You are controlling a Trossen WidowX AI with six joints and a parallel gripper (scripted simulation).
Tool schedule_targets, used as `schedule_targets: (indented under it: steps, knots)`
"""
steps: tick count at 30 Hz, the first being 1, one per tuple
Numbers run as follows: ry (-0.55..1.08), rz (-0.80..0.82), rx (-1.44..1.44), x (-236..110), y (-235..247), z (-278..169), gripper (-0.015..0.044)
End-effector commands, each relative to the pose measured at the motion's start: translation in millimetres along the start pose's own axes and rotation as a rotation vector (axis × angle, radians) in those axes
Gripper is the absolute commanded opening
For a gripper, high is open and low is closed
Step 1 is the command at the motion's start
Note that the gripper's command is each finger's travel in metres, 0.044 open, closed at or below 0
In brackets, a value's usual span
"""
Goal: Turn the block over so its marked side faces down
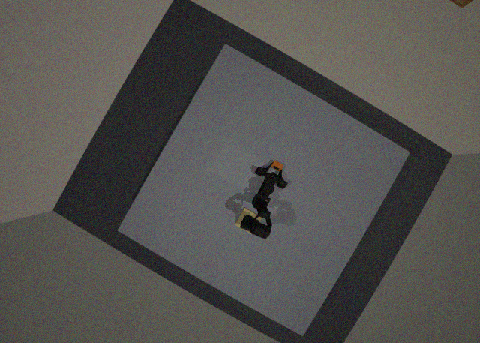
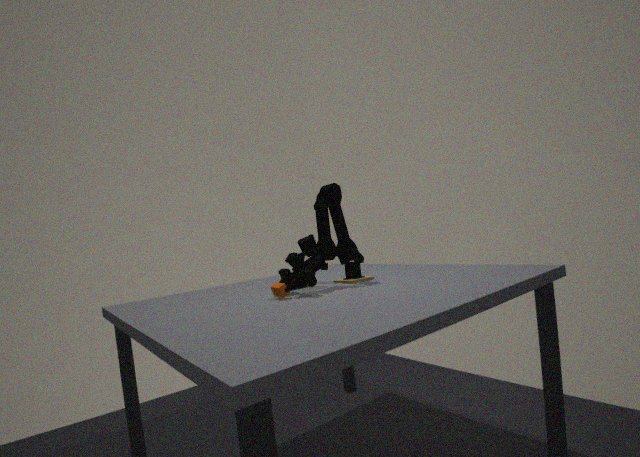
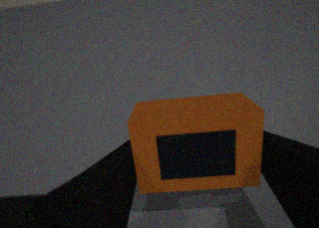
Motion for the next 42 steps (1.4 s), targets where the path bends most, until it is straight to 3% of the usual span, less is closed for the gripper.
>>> schedule_targets:
  steps: [1, 8, 25, 42]
  knots:
    - [-0.006, -0.003, -0.005, -0.4, -0.3, -0.5, 0.0000]
    - [-0.006, -0.003, -0.005, -0.4, -0.3, -0.5, 0.0000]
    - [-0.006, -0.003, -0.005, -0.4, -0.3, -0.5, 0.0440]
    - [-0.006, -0.003, -0.005, -0.4, -0.3, -0.5, 0.0440]
Point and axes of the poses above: the point midway between the two fingers, 35 mm back from their tips, its own x axis out along the fingers, its own y axis across the jaws, z = x × y, the point moved 7 cm from there along -x, back along the fingers, and after that the axes turned 6 degrees about x, right-handed, at the moved point
